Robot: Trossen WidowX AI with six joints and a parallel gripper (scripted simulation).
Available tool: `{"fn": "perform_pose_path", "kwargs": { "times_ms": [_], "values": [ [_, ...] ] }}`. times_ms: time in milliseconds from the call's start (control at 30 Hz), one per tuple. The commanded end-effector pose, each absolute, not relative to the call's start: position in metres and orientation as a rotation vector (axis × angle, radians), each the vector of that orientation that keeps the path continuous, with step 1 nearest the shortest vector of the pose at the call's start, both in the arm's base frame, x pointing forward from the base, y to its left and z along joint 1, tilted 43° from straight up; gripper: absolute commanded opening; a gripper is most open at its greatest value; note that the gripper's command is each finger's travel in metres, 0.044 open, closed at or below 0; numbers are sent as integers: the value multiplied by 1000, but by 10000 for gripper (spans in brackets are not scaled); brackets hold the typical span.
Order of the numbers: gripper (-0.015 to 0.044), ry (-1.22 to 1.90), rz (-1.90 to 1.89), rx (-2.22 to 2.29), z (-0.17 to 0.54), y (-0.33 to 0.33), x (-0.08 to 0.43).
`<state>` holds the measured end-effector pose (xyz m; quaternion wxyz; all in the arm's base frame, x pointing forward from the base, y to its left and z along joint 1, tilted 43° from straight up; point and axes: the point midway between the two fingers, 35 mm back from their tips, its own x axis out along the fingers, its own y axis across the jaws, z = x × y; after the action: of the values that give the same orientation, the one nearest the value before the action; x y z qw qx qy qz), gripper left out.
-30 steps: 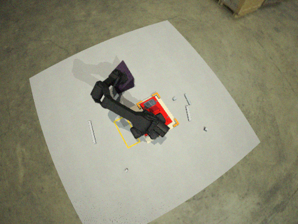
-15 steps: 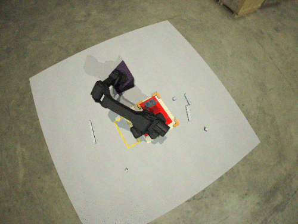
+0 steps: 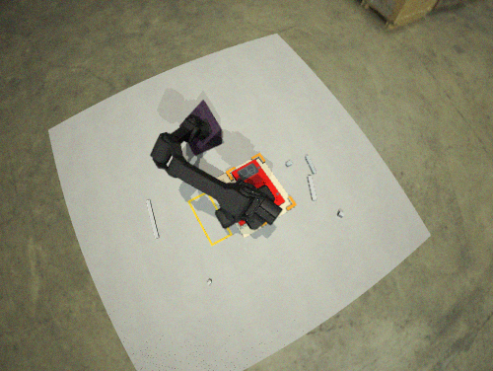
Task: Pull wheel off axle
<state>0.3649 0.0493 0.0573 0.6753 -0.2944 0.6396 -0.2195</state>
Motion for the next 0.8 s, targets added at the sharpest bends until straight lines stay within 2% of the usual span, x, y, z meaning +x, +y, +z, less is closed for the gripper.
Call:
{"fn": "perform_pose_path", "kwargs": {
  "times_ms": [0, 167, 767],
  "values": [
    [0, 1435, -491, -654, 67, 59, 364],
    [0, 1435, -491, -654, 78, 68, 363],
    [0, 1436, -490, -660, 115, 22, 338]
  ]
}}
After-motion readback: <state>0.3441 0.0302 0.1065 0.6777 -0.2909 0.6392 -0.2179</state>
